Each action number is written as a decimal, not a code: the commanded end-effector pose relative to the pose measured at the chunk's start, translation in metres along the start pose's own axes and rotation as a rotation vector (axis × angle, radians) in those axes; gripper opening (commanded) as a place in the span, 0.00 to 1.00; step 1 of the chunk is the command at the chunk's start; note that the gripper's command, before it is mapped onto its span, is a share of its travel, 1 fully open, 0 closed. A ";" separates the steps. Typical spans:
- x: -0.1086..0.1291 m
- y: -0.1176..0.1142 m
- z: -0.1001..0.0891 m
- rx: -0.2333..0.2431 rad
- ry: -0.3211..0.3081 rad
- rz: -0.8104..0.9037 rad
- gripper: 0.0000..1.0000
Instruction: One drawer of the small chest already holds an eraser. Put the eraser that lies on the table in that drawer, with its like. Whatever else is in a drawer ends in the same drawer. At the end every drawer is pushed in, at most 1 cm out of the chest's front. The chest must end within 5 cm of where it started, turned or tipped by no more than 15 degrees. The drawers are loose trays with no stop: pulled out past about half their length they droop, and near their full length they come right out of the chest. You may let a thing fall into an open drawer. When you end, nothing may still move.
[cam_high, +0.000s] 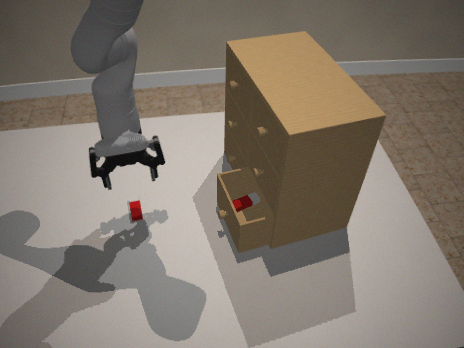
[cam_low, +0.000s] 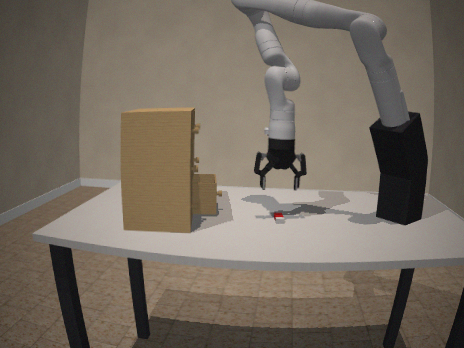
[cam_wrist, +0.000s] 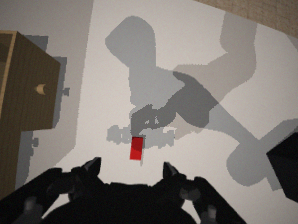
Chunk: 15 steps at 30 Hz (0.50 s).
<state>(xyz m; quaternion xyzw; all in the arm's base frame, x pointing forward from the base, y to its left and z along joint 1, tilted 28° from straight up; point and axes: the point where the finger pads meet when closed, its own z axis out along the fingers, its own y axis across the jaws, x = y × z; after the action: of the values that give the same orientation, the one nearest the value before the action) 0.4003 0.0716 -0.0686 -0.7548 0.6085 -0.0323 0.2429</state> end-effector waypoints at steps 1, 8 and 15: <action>-0.003 0.002 0.002 -0.004 -0.005 0.002 1.00; -0.004 0.003 0.003 -0.004 -0.005 0.013 1.00; -0.004 0.003 0.003 -0.004 -0.005 0.013 1.00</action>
<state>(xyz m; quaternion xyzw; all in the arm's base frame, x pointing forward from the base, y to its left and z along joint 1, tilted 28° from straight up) 0.3981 0.0759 -0.0720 -0.7515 0.6128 -0.0271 0.2429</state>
